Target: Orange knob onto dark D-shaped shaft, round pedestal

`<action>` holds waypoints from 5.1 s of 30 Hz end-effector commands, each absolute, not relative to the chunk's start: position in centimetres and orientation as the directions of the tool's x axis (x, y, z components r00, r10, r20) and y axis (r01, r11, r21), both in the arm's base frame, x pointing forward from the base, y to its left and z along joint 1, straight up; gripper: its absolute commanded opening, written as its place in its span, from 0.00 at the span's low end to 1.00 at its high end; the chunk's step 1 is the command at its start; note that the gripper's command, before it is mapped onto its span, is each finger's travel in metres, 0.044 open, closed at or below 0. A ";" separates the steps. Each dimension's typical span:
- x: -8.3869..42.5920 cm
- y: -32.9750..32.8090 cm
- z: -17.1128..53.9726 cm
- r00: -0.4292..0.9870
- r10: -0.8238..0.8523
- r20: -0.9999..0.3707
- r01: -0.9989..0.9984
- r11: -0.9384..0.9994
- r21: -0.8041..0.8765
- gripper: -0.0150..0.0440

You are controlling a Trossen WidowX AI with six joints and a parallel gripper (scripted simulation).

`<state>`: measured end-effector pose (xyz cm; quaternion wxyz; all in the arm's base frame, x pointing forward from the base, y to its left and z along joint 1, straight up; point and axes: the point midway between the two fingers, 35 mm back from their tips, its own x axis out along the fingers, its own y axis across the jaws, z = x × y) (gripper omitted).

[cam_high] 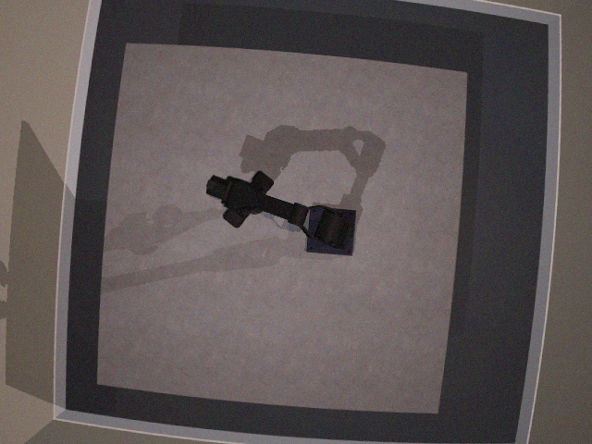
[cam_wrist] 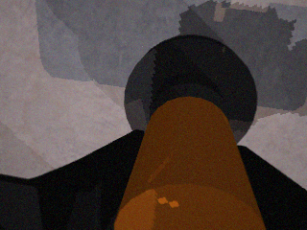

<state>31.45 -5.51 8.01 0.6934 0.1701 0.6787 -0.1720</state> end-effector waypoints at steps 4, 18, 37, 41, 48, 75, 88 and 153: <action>31.3 -5.5 7.9 0.021 -0.010 -1.000 0.473 0.881 0.001 0.25; 31.3 -5.5 8.0 0.021 -0.010 -1.000 0.473 0.881 0.001 0.25; 31.5 -5.5 8.1 0.021 -0.010 -1.000 0.646 0.764 0.006 0.25; 31.4 -5.5 8.1 0.021 -0.010 -1.000 0.646 0.764 0.006 0.25; 31.4 -5.6 8.0 0.021 -0.010 -1.000 0.646 0.764 0.006 0.25; 31.4 -5.5 8.4 0.021 -0.010 -1.000 0.736 0.677 0.009 0.25; 31.4 -5.5 8.0 0.021 -0.010 -1.000 0.790 0.613 0.010 0.25; 31.5 -5.5 7.9 0.021 -0.010 -1.000 0.900 0.435 0.015 0.25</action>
